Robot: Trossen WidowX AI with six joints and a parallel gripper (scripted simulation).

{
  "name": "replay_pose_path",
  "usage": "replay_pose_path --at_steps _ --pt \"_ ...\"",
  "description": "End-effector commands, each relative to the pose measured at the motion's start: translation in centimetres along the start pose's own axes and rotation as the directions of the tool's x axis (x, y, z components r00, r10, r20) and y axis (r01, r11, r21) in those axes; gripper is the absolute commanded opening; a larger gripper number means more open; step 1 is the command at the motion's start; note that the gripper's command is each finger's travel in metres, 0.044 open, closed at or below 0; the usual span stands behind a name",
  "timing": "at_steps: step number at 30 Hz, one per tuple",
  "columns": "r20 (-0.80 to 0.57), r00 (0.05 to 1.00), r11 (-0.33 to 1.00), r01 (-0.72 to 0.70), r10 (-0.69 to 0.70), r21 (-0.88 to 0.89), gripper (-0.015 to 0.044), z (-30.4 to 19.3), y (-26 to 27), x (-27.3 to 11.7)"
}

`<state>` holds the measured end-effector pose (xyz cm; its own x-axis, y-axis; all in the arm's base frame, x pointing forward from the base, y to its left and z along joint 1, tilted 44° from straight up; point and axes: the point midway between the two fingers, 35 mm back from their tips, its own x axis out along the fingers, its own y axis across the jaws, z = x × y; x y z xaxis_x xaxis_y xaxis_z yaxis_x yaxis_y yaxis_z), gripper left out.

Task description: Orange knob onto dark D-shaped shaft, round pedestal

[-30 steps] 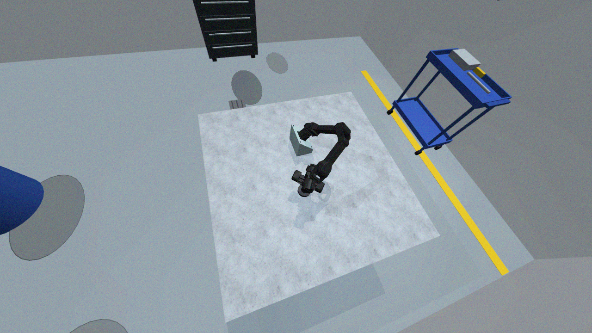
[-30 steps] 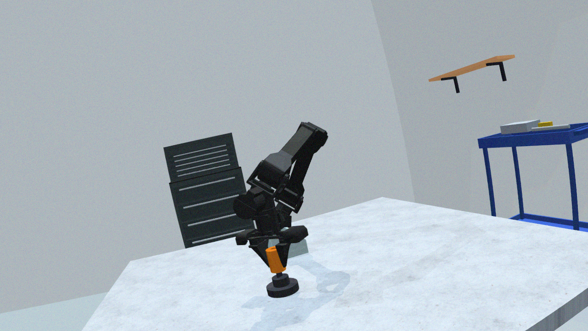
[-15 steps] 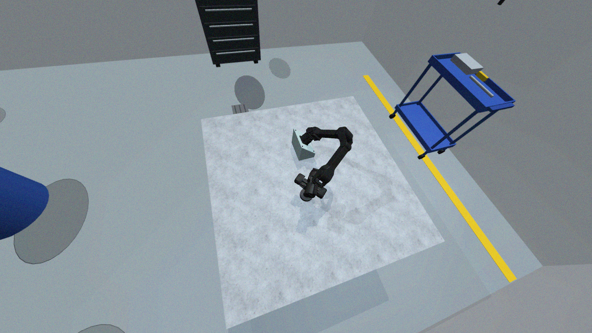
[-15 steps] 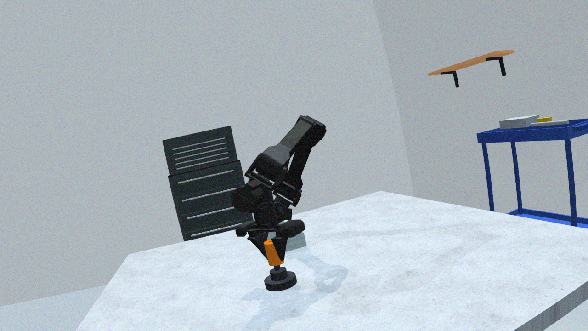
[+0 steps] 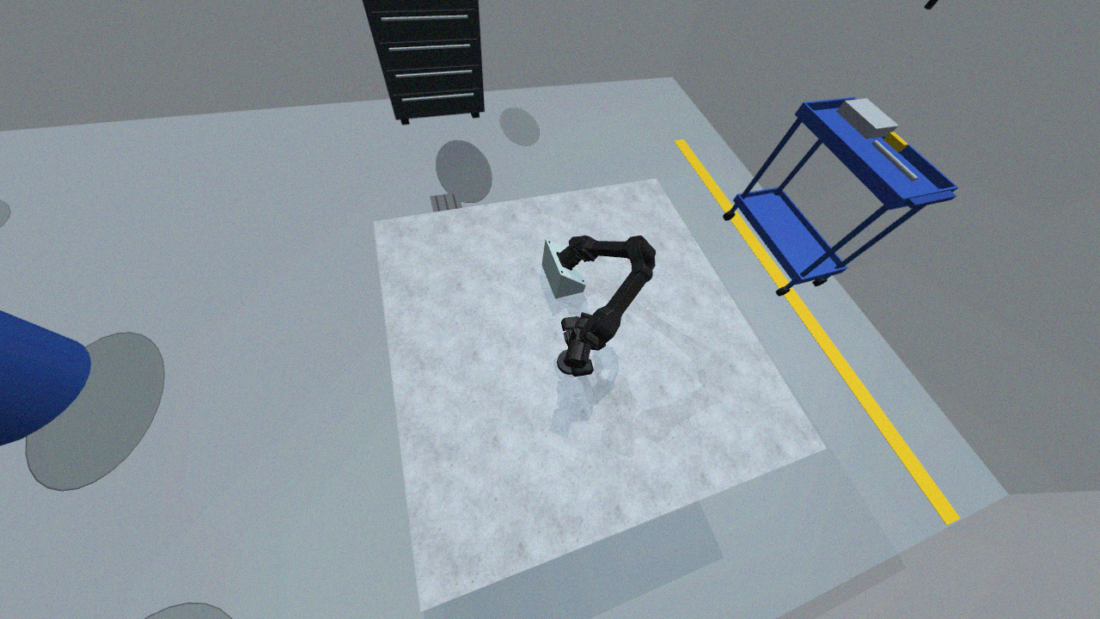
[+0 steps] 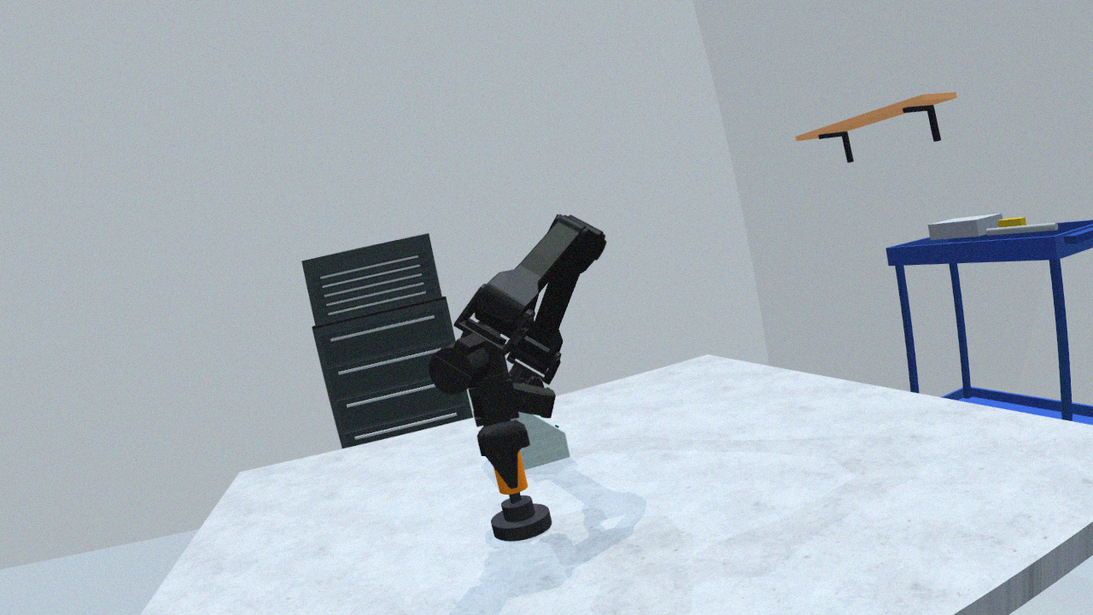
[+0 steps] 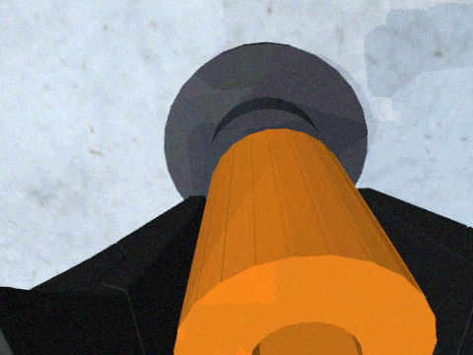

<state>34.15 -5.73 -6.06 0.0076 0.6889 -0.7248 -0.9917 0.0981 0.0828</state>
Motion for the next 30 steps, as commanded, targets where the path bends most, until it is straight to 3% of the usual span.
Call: replay_pose_path --at_steps 1,10,17,30 --pt "-0.001 1.0 0.916 0.008 -0.008 0.401 0.0 -0.24 0.05 -0.2" --pt "-0.001 1.0 0.505 0.005 -0.008 0.863 0.0 -0.26 0.21 -0.13" --pt "-0.001 1.0 0.053 0.002 -0.008 0.999 0.0 -0.23 0.06 -0.32" --pt "-0.001 1.0 0.007 0.001 -0.008 1.0 0.0 -0.18 -0.22 -0.35"
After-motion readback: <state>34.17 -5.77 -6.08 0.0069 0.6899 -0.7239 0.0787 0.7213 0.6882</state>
